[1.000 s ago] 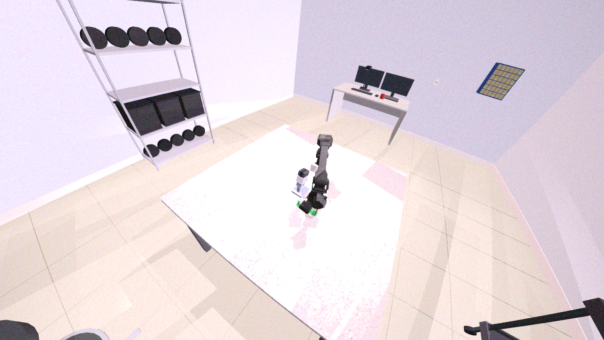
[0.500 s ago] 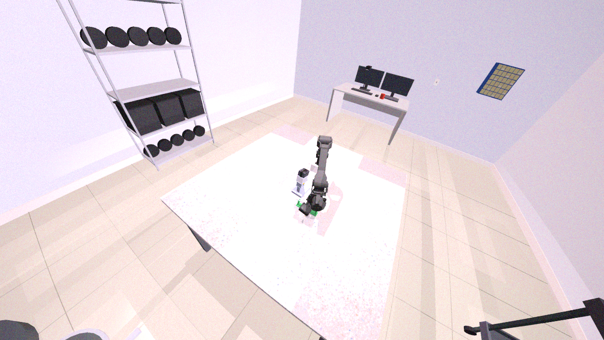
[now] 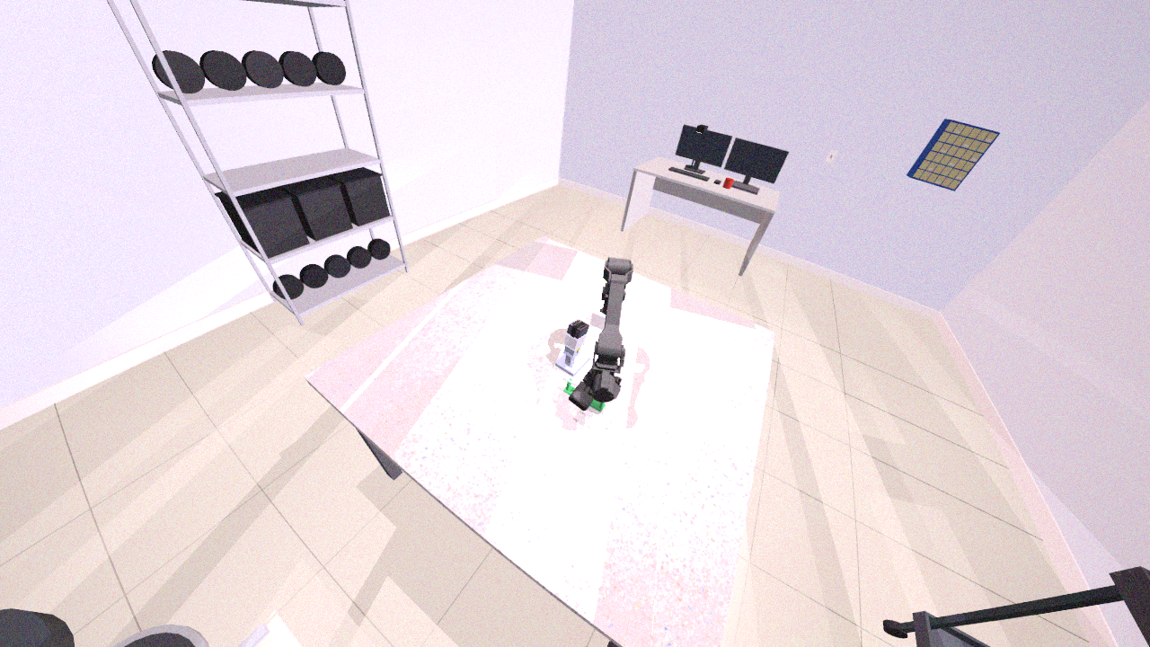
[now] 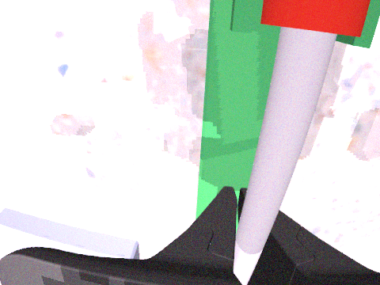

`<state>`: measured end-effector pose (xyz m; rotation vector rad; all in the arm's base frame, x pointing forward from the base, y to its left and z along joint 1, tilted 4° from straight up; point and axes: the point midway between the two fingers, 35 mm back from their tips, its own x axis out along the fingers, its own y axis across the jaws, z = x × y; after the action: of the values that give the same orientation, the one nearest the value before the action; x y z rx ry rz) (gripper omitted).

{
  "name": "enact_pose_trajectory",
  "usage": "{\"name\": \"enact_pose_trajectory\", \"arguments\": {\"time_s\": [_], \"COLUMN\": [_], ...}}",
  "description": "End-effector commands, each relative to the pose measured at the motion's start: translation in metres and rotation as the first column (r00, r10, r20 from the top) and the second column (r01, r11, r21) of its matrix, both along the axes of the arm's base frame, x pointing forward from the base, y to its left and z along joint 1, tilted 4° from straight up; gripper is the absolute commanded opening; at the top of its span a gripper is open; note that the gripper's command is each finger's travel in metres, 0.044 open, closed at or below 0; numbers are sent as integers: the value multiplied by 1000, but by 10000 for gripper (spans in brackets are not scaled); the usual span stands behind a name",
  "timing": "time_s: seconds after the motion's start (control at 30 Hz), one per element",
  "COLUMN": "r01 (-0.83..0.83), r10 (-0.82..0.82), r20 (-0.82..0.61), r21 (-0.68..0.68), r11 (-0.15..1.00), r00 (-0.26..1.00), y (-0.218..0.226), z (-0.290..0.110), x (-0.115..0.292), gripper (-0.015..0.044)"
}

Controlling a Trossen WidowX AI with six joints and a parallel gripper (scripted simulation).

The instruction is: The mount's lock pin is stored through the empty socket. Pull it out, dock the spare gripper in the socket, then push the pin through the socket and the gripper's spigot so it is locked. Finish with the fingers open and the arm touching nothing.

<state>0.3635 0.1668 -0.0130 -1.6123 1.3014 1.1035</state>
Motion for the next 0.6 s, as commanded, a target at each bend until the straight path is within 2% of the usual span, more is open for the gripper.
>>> {"name": "enact_pose_trajectory", "arguments": {"time_s": [0.0, 0.57], "r01": [-4, -4], "r10": [4, 4], "r20": [-4, -3], "r21": [4, 5], "r11": [1000, 1000], "r00": [1000, 1000], "y": [1, 4], "z": [-1, 53], "x": [0, -2], "gripper": [0, 0]}}
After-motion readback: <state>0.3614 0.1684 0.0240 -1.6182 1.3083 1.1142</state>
